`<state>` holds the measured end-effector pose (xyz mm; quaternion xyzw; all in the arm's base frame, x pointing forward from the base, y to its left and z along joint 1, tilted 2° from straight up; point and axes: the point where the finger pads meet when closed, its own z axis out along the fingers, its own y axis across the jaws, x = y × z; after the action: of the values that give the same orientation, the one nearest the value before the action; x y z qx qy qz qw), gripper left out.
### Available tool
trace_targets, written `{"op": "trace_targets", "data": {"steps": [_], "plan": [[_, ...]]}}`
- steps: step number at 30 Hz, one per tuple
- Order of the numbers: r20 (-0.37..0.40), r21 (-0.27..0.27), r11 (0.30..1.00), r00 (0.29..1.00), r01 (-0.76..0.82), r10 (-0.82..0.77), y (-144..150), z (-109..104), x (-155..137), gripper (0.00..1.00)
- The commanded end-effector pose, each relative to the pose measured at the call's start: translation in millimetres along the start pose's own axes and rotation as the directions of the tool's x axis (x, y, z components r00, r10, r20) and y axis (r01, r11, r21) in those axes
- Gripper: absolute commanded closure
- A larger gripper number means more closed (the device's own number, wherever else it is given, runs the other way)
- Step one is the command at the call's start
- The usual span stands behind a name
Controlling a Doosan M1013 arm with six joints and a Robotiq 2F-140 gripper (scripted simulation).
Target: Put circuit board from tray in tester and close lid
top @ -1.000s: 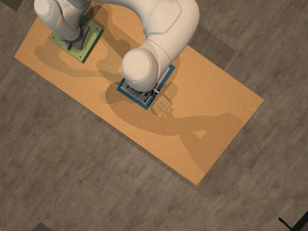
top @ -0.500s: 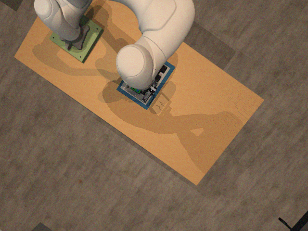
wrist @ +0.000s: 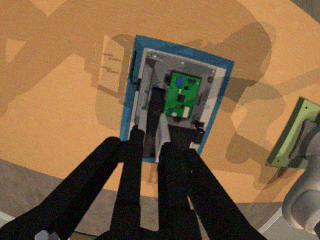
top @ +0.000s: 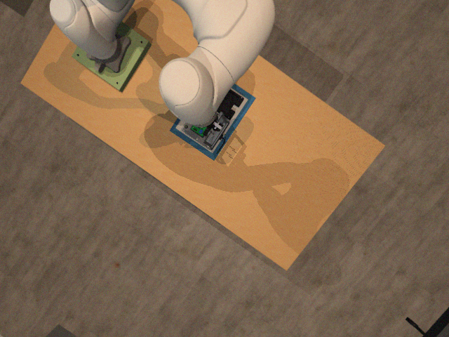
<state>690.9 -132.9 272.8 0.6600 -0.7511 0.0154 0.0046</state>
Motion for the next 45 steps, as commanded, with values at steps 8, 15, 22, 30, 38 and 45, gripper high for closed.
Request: {"op": "trace_targets", "data": {"steps": [8, 15, 22, 30, 38, 45], "plan": [[0.0, 0.0, 1.0, 1.0, 0.0, 0.0, 14, 2, 0, 1.0], [0.0, 0.0, 1.0, 1.0, 0.0, 0.0, 26, 5, 0, 1.0], [0.0, 0.0, 1.0, 1.0, 0.0, 0.0, 35, 8, 0, 1.0], [0.0, 0.0, 1.0, 1.0, 0.0, 0.0, 49, 14, 0, 1.0], [0.0, 0.0, 1.0, 1.0, 0.0, 0.0, 60, 19, 0, 1.0], [0.0, 0.0, 1.0, 1.0, 0.0, 0.0, 72, 25, 0, 1.0]]}}
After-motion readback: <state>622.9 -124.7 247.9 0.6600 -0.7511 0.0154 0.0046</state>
